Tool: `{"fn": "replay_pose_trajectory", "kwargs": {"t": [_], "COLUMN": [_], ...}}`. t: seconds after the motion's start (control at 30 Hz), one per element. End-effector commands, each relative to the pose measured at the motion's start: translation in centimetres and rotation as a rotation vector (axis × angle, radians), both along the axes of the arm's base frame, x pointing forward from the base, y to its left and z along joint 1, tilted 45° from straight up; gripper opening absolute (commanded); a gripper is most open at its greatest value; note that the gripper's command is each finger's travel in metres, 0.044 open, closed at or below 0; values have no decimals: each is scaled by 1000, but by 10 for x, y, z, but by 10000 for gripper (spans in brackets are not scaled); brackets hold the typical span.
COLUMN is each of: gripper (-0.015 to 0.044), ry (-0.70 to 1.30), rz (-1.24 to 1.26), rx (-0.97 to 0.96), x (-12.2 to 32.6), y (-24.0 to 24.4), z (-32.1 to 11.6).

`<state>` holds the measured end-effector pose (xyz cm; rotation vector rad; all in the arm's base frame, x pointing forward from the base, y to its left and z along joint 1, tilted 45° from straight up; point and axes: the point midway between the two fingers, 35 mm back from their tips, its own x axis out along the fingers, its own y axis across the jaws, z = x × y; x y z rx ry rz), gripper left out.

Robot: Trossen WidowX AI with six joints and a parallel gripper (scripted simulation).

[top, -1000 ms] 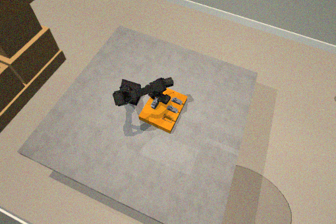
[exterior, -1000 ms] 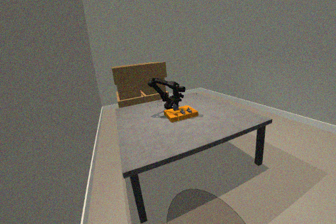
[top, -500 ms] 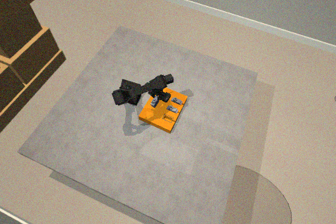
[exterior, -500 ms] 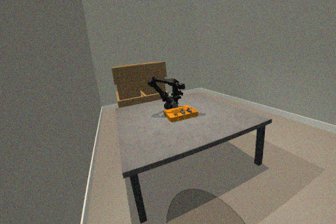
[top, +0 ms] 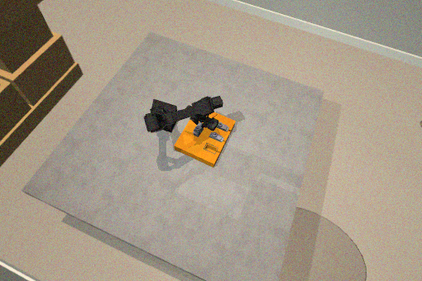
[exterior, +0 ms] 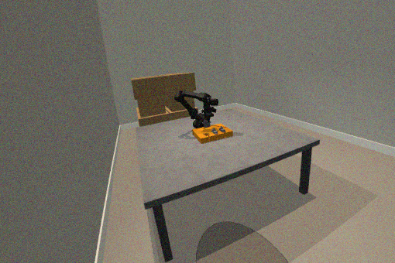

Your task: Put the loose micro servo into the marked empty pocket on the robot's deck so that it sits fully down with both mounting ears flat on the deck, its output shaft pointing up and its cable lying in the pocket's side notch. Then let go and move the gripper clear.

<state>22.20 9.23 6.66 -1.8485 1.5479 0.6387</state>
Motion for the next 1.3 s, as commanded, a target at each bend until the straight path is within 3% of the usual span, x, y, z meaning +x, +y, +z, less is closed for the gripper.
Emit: {"fn": "replay_pose_trajectory", "kwargs": {"t": [0.0,0.5,1.27], "gripper": [0,0,0], "ry": [-3,-26,-546], "rz": [3,-21,-572], "rx": [-2,2,151], "x": [3,5,5], "y": [-11,-42,-42], "z": [12,42,42]}}
